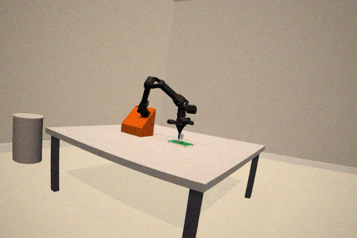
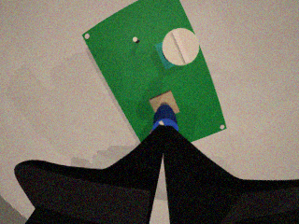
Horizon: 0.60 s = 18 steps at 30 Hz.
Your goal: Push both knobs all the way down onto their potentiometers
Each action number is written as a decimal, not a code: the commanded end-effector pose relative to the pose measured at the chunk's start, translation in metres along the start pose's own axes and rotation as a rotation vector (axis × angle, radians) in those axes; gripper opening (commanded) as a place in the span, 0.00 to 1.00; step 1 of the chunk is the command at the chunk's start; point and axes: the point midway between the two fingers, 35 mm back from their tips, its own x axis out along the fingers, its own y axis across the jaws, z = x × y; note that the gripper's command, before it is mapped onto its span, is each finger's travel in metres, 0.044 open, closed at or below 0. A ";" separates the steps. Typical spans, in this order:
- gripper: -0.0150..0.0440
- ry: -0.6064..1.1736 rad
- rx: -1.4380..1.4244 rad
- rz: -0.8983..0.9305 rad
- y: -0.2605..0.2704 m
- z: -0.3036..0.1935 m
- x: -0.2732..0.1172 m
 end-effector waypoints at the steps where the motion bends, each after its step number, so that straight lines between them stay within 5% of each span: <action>1: 0.25 0.013 0.027 -0.017 -0.002 0.003 0.017; 18: 0.25 0.013 0.027 -0.017 -0.002 0.003 0.020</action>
